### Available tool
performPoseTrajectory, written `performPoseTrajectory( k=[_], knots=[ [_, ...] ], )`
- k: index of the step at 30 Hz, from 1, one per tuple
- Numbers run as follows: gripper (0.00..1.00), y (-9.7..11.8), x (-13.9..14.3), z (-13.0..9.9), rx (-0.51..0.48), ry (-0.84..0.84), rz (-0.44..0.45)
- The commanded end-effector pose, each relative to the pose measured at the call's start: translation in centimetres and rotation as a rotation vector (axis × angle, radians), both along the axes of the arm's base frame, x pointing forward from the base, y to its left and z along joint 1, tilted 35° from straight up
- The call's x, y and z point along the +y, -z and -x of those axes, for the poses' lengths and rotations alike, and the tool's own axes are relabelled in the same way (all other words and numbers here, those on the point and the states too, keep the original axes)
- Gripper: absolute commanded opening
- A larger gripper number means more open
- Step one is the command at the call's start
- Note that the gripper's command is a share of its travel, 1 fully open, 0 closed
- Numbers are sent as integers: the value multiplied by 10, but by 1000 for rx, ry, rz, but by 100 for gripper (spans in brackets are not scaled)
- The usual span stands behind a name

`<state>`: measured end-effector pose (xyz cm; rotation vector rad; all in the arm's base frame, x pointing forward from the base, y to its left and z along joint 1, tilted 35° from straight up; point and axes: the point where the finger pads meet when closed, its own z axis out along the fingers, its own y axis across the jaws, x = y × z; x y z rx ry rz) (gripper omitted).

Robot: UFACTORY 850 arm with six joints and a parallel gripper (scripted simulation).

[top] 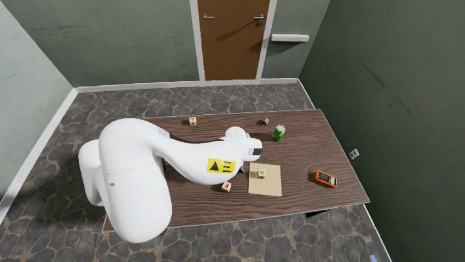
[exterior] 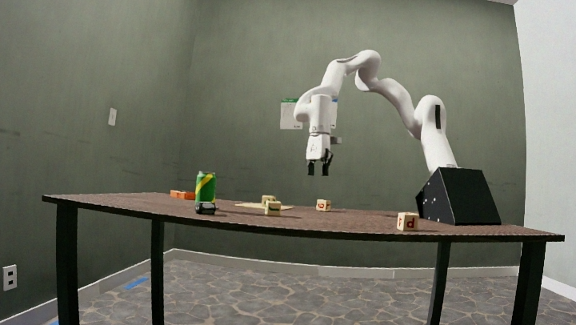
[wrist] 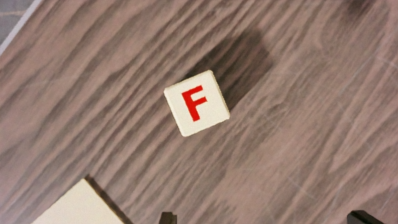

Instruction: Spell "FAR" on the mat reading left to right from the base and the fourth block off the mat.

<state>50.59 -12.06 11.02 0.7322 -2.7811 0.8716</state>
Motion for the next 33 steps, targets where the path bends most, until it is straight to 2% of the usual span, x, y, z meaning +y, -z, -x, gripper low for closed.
performPoseTrajectory(
  k=[1,28,33],
  knots=[
    [100,-1,0,-1,-2,-1,0],
    [100,-1,0,0,0,-3,0],
    [100,-19,-21,19,95,-140,3]
  ],
)
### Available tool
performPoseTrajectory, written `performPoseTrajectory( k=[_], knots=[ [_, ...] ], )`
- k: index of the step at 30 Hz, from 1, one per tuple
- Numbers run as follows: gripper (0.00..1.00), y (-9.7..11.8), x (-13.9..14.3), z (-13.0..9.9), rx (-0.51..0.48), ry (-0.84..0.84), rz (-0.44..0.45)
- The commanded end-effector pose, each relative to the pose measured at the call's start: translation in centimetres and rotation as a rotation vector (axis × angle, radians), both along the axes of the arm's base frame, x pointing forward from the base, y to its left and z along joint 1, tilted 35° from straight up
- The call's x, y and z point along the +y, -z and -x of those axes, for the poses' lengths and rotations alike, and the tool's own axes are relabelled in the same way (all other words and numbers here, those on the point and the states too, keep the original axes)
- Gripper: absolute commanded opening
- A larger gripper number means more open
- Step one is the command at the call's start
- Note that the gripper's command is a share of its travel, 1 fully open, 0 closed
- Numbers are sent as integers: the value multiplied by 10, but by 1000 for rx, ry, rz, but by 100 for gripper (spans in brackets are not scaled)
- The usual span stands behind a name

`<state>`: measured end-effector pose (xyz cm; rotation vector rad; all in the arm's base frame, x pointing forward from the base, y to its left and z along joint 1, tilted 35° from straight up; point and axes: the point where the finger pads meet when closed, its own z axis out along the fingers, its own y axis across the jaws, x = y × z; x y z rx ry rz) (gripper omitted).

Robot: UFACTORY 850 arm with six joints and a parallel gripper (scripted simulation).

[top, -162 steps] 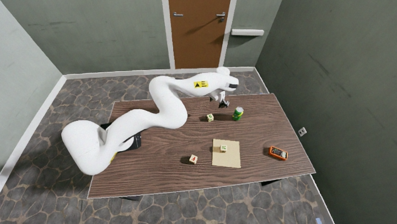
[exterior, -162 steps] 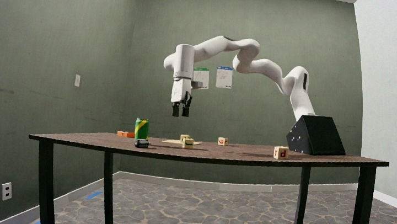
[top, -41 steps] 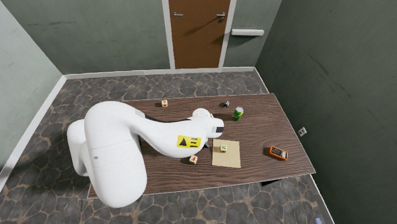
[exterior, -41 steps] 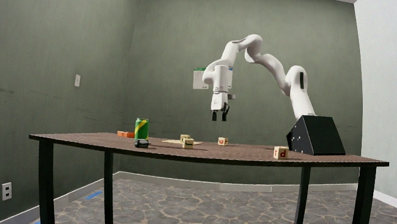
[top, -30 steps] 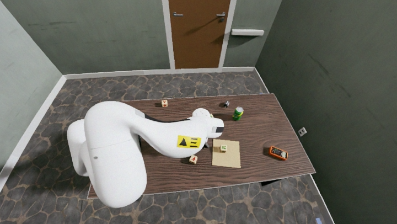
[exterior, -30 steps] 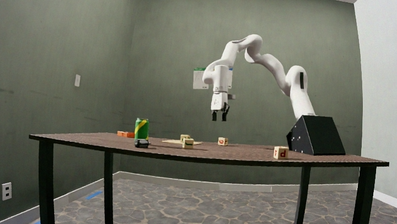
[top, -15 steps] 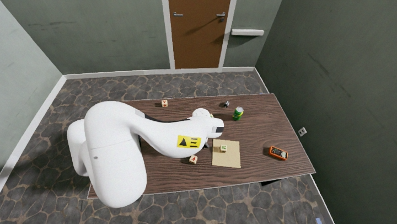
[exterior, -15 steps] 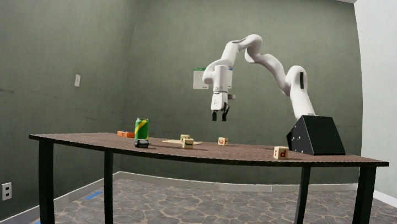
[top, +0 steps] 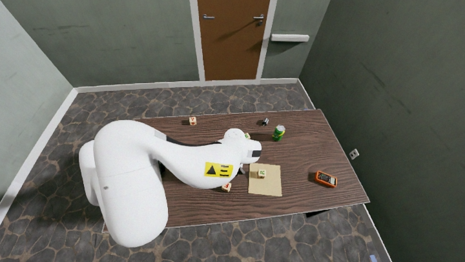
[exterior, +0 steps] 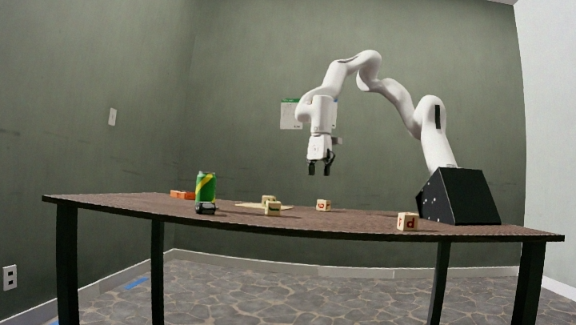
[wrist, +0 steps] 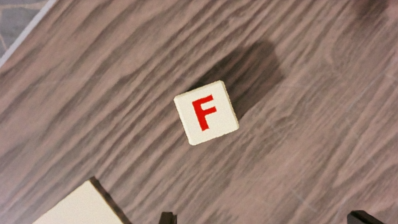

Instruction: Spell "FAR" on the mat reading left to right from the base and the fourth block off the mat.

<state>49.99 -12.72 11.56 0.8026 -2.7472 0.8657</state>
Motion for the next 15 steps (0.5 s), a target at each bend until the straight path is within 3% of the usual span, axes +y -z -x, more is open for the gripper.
performPoseTrajectory(
  k=[1,15],
  knots=[
    [100,-16,-17,15,79,-114,0],
    [100,-35,-39,40,189,-272,4]
  ],
)
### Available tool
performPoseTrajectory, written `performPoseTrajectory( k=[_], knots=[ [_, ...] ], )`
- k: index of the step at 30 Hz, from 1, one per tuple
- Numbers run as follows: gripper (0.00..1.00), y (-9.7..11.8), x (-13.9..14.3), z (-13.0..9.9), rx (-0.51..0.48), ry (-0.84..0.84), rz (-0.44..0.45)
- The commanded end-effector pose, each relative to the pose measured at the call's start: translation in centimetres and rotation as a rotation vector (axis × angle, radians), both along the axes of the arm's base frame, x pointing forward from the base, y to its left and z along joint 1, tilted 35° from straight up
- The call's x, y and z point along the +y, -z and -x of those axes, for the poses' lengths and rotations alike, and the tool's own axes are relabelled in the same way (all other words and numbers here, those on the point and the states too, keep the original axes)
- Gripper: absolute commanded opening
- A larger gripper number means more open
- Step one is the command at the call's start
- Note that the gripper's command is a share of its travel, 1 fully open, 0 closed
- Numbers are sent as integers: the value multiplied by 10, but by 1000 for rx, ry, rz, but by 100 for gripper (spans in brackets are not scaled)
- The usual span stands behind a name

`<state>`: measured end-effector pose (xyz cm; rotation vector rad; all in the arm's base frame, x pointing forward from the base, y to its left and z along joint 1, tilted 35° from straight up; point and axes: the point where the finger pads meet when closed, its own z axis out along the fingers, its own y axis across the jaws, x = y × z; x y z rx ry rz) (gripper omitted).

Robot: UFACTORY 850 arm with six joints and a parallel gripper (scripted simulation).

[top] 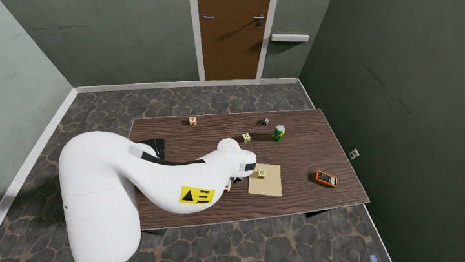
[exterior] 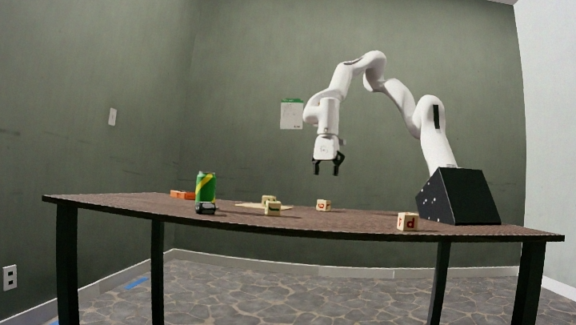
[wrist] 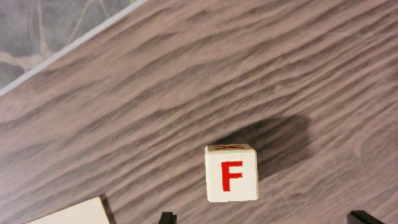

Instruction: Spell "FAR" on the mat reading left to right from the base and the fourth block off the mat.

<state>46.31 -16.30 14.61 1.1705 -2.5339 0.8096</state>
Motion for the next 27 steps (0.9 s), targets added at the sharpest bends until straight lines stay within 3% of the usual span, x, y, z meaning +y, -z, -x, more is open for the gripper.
performPoseTrajectory(
  k=[1,18,20,23,27],
  knots=[
    [100,-4,-3,3,22,-27,-5],
    [100,-4,-4,0,24,-30,-4],
    [100,-3,-5,-17,35,-47,0],
    [100,0,-7,-66,69,-96,8],
    [100,4,-7,-103,96,-134,11]
  ],
)
